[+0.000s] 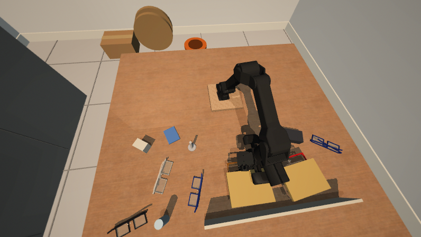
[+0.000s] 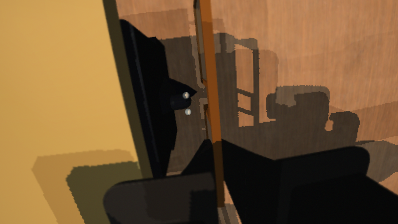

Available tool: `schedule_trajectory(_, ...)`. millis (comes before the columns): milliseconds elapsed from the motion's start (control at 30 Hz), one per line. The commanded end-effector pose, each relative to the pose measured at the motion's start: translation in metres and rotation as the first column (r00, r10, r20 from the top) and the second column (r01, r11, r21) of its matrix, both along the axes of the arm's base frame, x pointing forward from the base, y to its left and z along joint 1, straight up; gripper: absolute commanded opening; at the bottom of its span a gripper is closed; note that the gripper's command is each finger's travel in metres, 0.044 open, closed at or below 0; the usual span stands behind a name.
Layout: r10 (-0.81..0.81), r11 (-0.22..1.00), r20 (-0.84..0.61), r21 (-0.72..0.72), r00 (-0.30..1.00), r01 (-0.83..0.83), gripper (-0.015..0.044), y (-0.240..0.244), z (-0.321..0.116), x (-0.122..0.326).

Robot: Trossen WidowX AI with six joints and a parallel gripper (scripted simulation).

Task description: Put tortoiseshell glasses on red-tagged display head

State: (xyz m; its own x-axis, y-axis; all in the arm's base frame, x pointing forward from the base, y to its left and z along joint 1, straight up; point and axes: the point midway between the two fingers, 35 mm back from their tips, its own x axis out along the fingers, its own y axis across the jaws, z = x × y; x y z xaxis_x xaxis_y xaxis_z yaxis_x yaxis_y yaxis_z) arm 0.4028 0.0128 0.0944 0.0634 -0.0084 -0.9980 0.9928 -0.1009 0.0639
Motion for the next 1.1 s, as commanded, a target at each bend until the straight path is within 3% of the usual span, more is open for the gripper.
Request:
schedule_trajectory(0, 0.005, 1.000, 0.008, -0.002, 1.000, -0.005, 0.0000, -0.0005, 0.0028, 0.0028)
schedule_trajectory(1033, 0.005, 1.000, 0.008, -0.002, 1.000, -0.005, 0.0000, -0.0005, -0.0036, 0.0034)
schedule_trajectory(1067, 0.000, 1.000, 0.010, 0.000, 1.000, 0.000, 0.0026, -0.0001, -0.0024, 0.0039)
